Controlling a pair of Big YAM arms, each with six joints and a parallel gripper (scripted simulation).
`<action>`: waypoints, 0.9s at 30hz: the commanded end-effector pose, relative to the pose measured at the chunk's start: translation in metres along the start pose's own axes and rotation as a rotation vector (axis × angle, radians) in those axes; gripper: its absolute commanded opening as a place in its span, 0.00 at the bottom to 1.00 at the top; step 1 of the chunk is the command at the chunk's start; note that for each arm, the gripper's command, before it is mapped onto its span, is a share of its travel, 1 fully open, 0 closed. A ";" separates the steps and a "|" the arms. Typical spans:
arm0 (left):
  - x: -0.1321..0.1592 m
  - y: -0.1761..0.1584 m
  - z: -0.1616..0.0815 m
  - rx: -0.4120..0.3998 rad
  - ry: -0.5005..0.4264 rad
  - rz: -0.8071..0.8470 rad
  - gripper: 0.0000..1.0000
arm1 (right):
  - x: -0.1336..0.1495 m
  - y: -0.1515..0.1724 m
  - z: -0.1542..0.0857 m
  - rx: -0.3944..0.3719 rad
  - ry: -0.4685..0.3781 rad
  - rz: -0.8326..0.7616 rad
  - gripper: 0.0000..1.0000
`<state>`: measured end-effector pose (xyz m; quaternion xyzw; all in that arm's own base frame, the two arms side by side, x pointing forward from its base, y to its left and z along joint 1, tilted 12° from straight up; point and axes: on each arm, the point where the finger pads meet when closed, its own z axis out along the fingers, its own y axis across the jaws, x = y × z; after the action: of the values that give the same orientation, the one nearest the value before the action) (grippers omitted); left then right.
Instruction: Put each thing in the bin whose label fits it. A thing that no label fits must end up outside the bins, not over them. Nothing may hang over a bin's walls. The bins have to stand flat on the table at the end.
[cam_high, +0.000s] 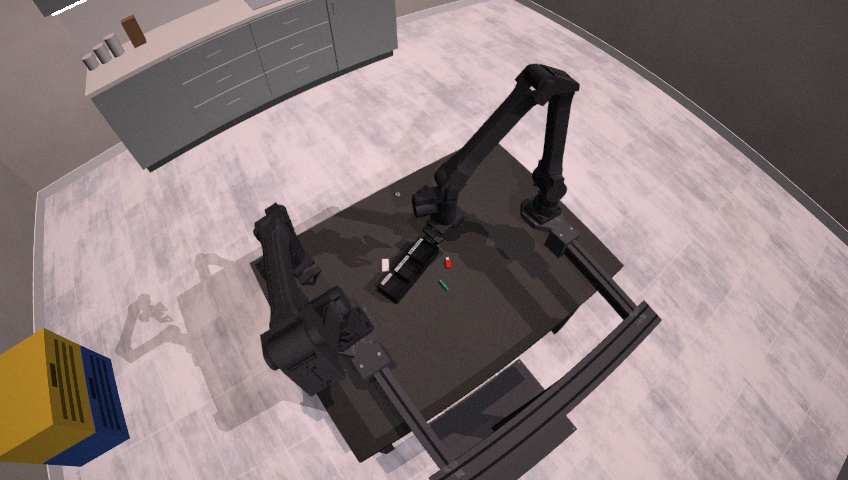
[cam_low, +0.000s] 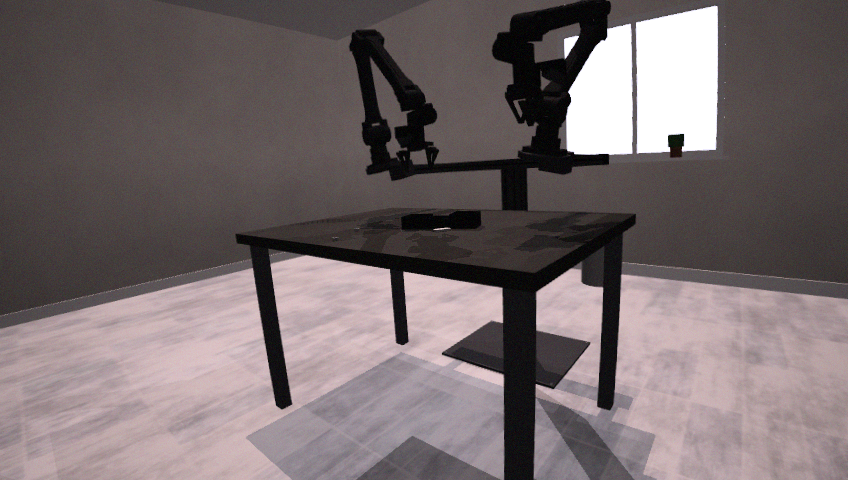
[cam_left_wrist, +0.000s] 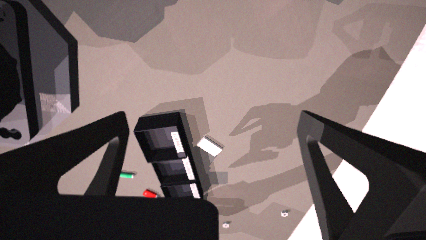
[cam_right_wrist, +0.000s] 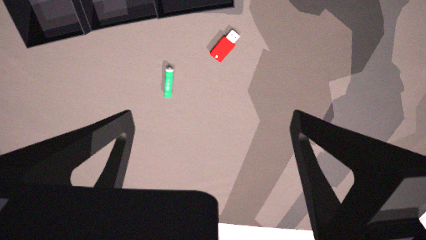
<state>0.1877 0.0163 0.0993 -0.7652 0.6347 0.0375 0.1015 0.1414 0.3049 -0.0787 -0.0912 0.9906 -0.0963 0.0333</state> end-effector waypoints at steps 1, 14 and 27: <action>-0.001 -0.003 -0.001 0.016 0.007 0.002 1.00 | -0.027 0.030 0.015 -0.023 -0.009 -0.133 1.00; -0.001 -0.003 -0.001 0.016 0.007 0.002 1.00 | -0.072 0.080 0.071 0.001 0.004 -0.139 1.00; -0.001 -0.003 -0.001 0.016 0.007 0.002 1.00 | -0.093 0.116 0.107 0.009 0.007 -0.163 1.00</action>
<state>0.1877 0.0163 0.0993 -0.7652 0.6347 0.0375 0.1015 0.2278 0.4117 -0.2103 -0.1567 0.9821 -0.1021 0.0221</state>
